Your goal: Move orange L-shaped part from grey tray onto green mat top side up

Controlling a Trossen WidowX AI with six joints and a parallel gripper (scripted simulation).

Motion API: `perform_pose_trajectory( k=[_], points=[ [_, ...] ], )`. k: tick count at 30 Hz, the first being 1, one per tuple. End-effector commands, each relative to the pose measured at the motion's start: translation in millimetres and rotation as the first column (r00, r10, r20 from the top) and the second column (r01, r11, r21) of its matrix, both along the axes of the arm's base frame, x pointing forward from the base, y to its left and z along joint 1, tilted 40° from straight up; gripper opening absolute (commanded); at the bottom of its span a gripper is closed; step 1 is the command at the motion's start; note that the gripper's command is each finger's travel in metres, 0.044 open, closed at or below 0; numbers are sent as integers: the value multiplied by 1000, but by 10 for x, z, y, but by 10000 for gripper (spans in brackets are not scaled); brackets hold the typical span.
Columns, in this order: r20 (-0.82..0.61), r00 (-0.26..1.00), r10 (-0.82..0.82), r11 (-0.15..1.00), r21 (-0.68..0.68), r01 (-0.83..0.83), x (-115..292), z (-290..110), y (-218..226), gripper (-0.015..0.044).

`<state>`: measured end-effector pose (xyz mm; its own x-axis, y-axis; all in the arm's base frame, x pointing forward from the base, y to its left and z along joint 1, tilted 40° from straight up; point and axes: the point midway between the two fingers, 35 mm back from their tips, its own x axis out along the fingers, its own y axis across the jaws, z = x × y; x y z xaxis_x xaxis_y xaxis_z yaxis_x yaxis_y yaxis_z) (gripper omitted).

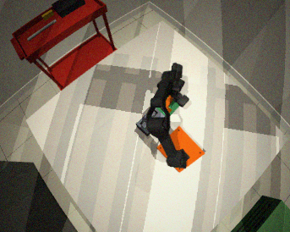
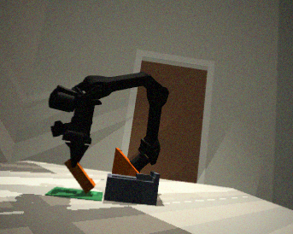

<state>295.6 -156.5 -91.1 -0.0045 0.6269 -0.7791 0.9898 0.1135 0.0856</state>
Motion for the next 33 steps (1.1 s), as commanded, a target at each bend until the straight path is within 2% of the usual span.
perform_pose_trajectory(
  k=[1, 11, 21, 26, 30, 33],
  points=[
    [-4, 1000, -6, 1000, 3, 6, -6, -17, 19, 0],
    [-2, 1000, -1, 1000, 2, 1, -9, -15, 16, 0],
    [-2, 1000, -1, 1000, 2, 1, -6, 1, -1, 263],
    [-3, 1000, -3, 1000, 0, 3, 21, 290, -261, 394],
    [-5, 1000, -6, 1000, 1, 6, -3, 643, -525, 400],
    [-5, 1000, -6, 1000, 1, 6, -6, 663, -538, 400]
  ],
)
